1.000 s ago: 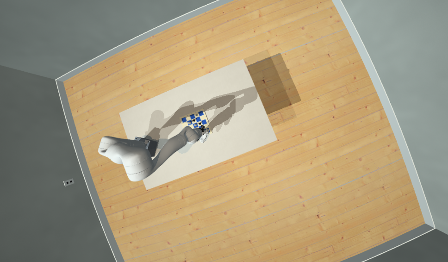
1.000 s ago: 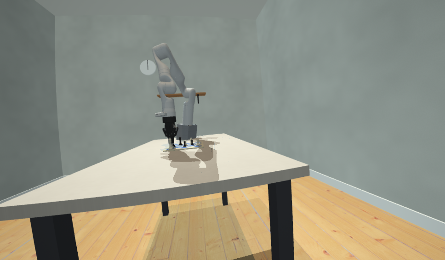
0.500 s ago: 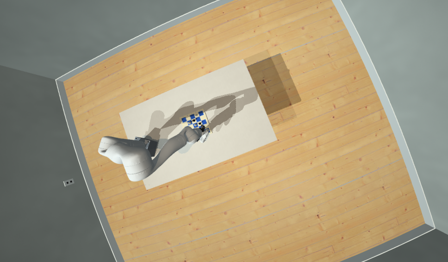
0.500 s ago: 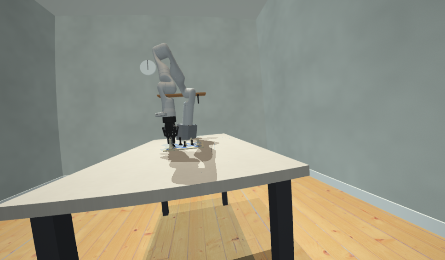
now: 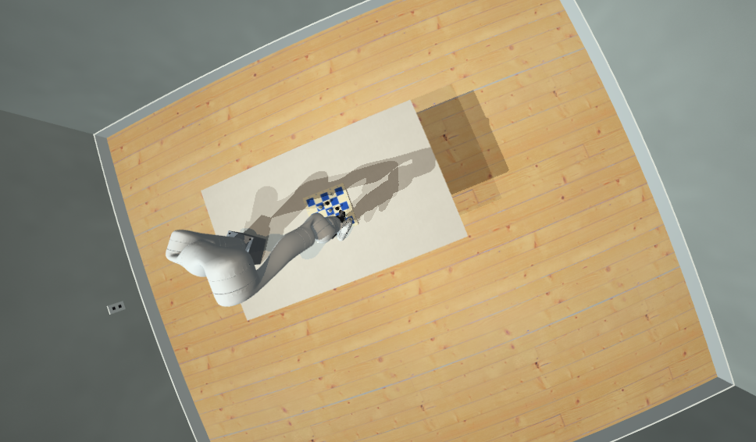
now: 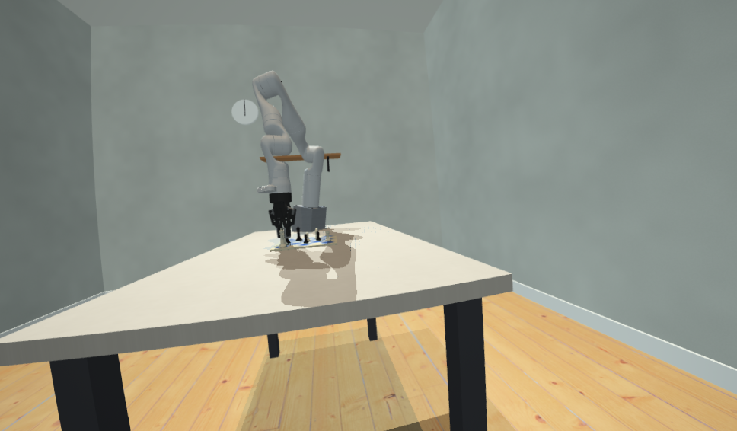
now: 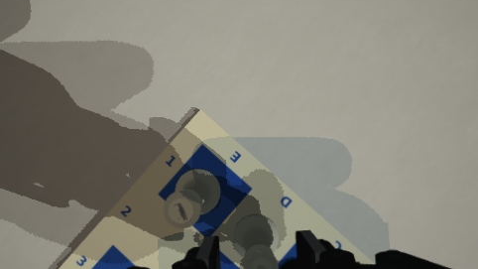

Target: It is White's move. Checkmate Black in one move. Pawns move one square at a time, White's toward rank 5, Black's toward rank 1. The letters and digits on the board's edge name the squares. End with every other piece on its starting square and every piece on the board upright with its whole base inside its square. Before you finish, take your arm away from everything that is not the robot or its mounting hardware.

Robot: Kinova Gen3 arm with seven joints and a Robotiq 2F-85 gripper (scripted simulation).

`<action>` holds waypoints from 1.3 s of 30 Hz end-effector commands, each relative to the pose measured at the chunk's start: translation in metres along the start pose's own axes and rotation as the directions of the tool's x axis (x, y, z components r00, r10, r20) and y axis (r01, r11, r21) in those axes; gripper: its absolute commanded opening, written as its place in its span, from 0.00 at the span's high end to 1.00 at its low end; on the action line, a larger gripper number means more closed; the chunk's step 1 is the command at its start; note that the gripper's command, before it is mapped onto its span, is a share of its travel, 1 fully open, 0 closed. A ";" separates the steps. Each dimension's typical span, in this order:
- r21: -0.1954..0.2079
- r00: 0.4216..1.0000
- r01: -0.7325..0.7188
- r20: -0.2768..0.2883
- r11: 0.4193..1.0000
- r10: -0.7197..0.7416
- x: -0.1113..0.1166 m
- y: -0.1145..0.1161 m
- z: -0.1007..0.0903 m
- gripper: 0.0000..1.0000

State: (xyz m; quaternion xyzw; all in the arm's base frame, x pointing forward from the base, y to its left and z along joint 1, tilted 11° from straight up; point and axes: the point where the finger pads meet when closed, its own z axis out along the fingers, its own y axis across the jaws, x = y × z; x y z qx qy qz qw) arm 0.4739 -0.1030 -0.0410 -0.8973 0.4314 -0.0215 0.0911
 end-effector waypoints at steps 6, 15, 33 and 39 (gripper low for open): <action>0.002 1.000 -0.001 -0.005 1.000 0.001 0.002 0.000 -0.023 0.59; 0.002 1.000 -0.001 -0.005 1.000 0.001 0.002 0.000 -0.066 0.59; 0.002 1.000 -0.001 -0.005 1.000 0.001 0.002 0.000 -0.089 0.00; 0.002 1.000 -0.001 -0.005 1.000 0.001 0.002 0.000 -0.089 0.00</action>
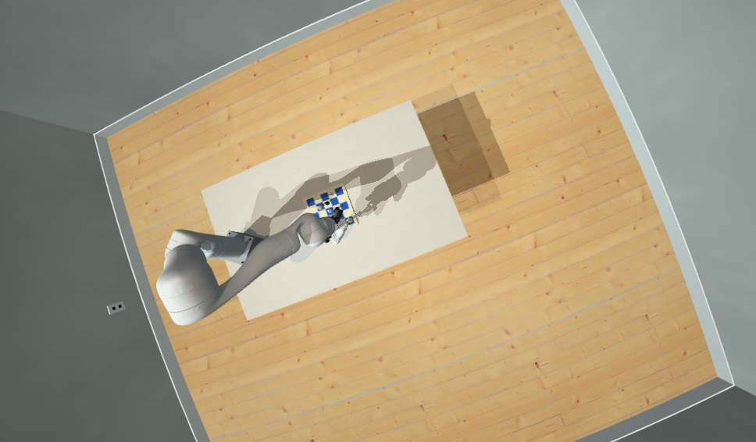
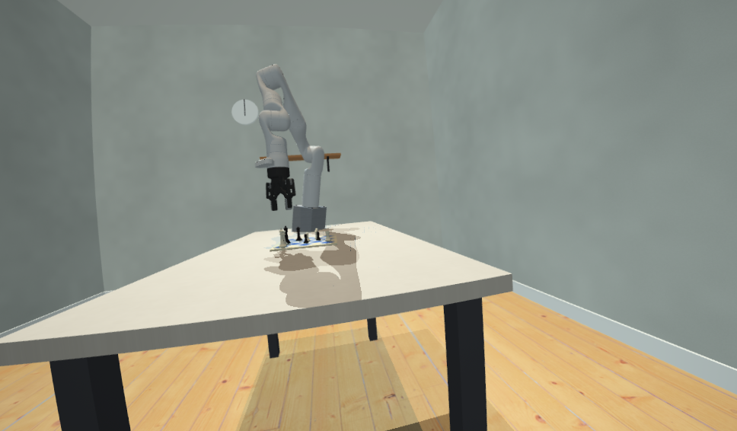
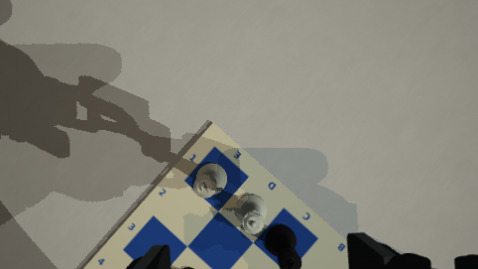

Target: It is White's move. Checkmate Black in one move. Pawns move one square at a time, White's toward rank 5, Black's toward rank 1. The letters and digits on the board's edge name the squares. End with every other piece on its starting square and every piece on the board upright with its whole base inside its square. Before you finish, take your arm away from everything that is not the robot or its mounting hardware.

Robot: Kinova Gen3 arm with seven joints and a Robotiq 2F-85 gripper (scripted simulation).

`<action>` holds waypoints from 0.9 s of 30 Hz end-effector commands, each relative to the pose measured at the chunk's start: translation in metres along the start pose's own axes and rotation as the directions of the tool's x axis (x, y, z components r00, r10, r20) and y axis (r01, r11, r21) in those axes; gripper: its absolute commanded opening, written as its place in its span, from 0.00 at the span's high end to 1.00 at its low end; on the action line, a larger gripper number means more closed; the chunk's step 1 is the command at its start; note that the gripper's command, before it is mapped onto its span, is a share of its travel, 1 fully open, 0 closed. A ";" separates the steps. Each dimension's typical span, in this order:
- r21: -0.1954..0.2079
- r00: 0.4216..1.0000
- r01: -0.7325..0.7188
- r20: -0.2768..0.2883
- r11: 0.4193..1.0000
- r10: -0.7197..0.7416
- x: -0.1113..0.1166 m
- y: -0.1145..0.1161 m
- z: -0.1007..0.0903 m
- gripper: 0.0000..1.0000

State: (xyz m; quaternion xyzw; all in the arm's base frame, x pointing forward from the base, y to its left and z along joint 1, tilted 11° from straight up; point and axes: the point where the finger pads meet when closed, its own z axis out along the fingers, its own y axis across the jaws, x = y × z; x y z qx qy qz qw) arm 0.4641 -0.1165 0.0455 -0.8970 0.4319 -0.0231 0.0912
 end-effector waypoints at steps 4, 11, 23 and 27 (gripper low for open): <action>0.001 1.000 0.000 -0.002 1.000 0.000 0.001 0.000 -0.001 0.00; 0.001 1.000 0.000 -0.002 1.000 0.000 0.001 0.000 -0.001 0.00; 0.001 1.000 0.000 -0.002 1.000 0.000 0.001 0.000 -0.021 0.00; 0.001 1.000 0.000 -0.002 1.000 0.000 0.001 0.000 -0.037 0.00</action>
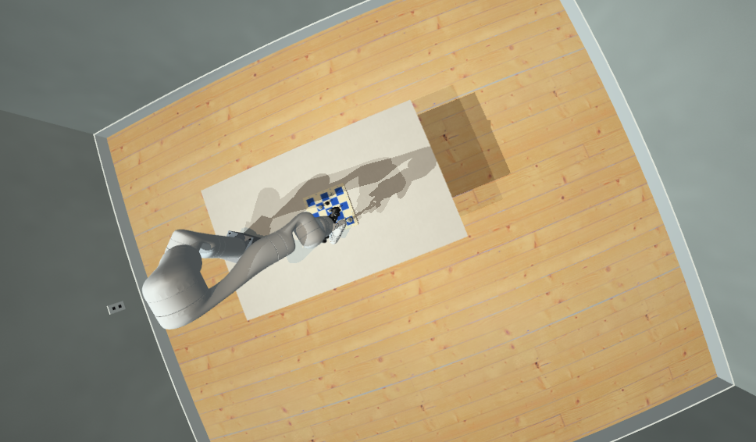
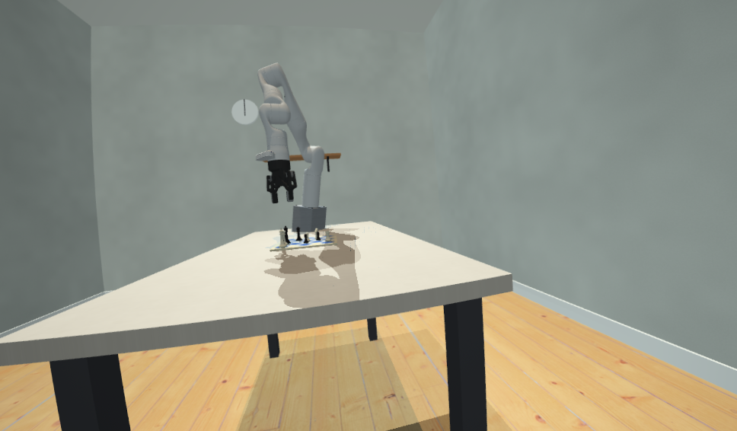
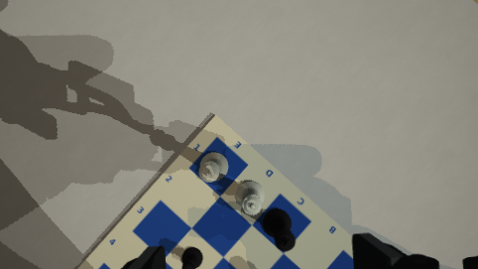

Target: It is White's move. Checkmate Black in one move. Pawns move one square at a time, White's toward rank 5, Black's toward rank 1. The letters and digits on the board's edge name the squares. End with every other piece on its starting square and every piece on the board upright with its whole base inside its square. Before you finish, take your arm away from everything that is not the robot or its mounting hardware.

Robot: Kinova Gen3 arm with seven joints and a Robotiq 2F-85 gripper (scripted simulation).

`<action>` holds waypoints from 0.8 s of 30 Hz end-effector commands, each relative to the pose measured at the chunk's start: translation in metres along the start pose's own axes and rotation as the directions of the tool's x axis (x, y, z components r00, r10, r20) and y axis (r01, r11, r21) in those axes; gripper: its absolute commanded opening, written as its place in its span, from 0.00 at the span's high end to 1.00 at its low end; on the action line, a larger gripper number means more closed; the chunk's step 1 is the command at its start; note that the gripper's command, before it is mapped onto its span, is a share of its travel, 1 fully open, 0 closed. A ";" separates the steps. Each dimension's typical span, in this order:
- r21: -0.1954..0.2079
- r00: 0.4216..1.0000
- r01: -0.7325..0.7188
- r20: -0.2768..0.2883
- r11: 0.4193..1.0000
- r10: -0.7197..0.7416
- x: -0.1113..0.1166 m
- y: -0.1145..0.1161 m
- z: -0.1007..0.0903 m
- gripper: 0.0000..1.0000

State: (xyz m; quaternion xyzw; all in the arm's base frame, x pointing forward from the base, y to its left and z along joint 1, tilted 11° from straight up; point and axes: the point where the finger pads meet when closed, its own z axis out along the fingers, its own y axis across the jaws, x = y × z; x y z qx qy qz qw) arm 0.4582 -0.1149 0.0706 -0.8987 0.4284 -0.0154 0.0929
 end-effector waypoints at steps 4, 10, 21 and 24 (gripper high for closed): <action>0.004 1.000 -0.006 -0.018 1.000 0.006 0.006 0.001 -0.026 0.00; 0.004 1.000 -0.006 -0.018 1.000 0.006 0.006 0.001 -0.035 0.00; 0.004 1.000 -0.006 -0.018 1.000 0.006 0.006 0.001 -0.039 0.00; 0.004 1.000 -0.006 -0.018 1.000 0.006 0.006 0.001 -0.039 0.00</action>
